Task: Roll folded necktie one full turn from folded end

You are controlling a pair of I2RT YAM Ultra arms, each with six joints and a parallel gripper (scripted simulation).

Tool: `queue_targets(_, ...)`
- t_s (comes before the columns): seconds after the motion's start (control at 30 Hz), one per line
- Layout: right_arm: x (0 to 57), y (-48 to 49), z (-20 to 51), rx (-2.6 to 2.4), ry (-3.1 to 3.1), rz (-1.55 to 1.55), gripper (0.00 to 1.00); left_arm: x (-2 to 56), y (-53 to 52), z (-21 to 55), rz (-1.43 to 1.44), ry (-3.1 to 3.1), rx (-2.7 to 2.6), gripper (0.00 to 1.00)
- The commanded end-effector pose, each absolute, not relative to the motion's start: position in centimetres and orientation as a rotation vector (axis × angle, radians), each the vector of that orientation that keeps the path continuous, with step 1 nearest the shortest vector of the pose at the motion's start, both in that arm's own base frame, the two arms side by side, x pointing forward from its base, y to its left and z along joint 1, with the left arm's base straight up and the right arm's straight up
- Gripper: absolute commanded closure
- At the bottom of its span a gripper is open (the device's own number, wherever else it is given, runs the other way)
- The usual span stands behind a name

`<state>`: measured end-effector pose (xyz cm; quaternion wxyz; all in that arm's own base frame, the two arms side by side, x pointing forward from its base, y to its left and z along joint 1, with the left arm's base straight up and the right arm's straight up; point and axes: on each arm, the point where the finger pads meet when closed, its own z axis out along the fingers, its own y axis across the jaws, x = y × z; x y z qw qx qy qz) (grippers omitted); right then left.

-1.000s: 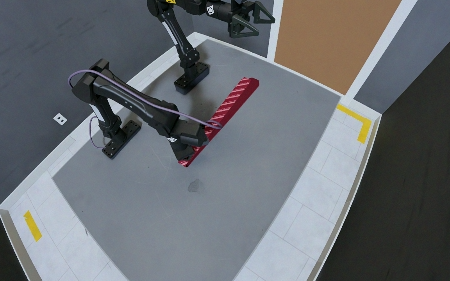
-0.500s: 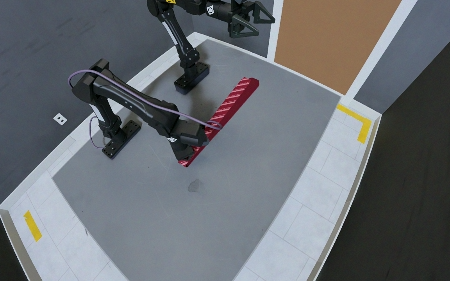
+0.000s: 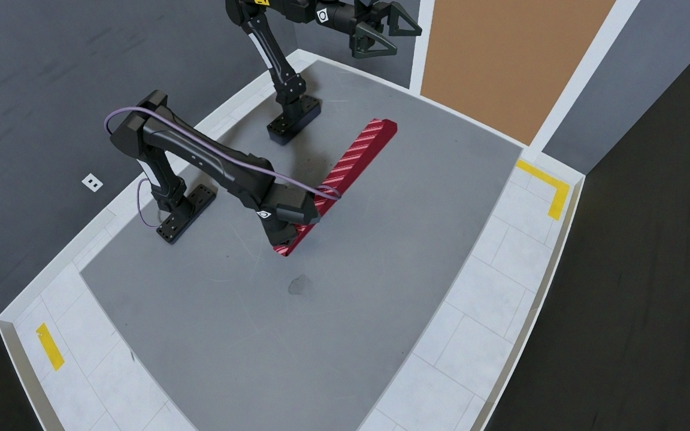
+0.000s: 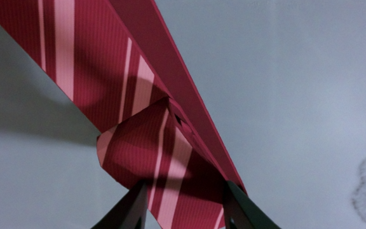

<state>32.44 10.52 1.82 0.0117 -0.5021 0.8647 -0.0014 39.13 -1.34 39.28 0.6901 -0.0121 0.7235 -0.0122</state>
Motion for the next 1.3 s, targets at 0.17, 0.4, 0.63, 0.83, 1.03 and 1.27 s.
queue_targets(0.17, 32.44, 10.74, 1.60, -1.543, 2.703, 0.010, 0.62, 39.02, -1.38, 41.37, -0.044, 1.570, -0.029, 0.00)
queue_targets(0.4, 32.44, 10.74, 1.60, -1.536, 2.707, 0.010, 0.62, 39.02, -1.38, 41.37, -0.044, 1.570, -0.029, 0.00)
queue_targets(0.63, 32.44, 10.74, 1.60, -1.526, 2.713, 0.010, 0.62, 39.02, -1.38, 41.37, -0.044, 1.570, -0.029, 0.00)
queue_targets(0.83, 32.44, 10.74, 1.60, -1.519, 2.717, 0.010, 0.62, 39.02, -1.38, 41.37, -0.044, 1.570, -0.029, 0.00)
queue_targets(1.03, 32.44, 10.74, 1.60, -1.512, 2.721, 0.010, 0.62, 39.02, -1.38, 41.37, -0.044, 1.570, -0.029, 0.00)
queue_targets(1.27, 32.44, 10.74, 1.60, -1.501, 2.726, 0.010, 0.62, 39.02, -1.38, 41.37, -0.044, 1.570, -0.029, 0.00)
